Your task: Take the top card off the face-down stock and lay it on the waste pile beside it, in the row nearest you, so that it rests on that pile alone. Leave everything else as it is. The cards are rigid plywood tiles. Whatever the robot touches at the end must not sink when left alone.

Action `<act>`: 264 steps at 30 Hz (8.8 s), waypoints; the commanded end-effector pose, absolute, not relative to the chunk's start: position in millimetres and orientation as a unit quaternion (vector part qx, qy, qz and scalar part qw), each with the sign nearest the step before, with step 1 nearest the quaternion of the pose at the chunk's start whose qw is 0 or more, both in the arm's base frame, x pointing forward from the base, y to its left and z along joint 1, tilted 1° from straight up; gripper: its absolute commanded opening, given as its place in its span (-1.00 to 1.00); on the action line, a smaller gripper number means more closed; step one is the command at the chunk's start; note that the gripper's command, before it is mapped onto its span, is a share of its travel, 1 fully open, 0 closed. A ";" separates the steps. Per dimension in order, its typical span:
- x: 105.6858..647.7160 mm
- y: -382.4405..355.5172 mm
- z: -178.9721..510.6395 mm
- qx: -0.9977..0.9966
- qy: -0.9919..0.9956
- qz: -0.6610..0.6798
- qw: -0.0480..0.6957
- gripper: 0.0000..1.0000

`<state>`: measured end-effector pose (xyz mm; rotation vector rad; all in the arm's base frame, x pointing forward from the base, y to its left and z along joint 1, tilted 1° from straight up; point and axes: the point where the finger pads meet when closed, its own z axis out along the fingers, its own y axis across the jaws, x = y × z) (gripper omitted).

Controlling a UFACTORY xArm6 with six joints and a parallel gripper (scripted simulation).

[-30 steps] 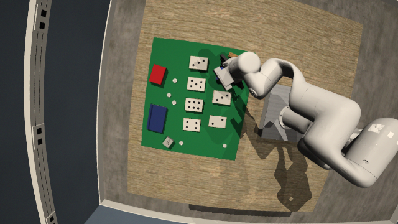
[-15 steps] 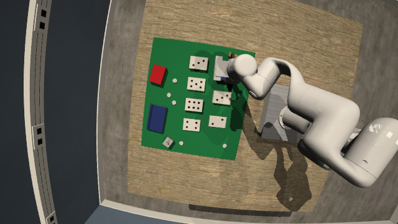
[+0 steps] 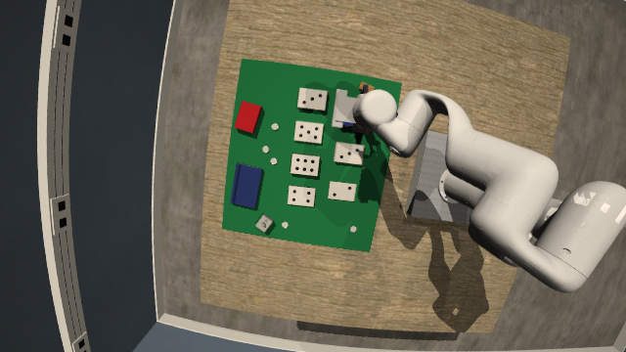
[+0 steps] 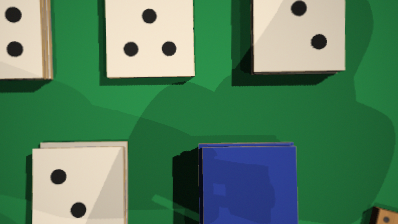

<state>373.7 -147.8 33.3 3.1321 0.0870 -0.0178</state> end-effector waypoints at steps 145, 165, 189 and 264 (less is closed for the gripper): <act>376.8 -149.9 -23.3 1.000 0.028 -0.004 0.005 0.73; 376.8 -149.9 -23.3 1.000 0.028 -0.004 0.005 0.50; 376.8 -149.9 -23.3 1.000 0.028 -0.004 0.005 0.48; 373.0 -71.4 15.9 1.000 0.029 -0.004 0.005 0.46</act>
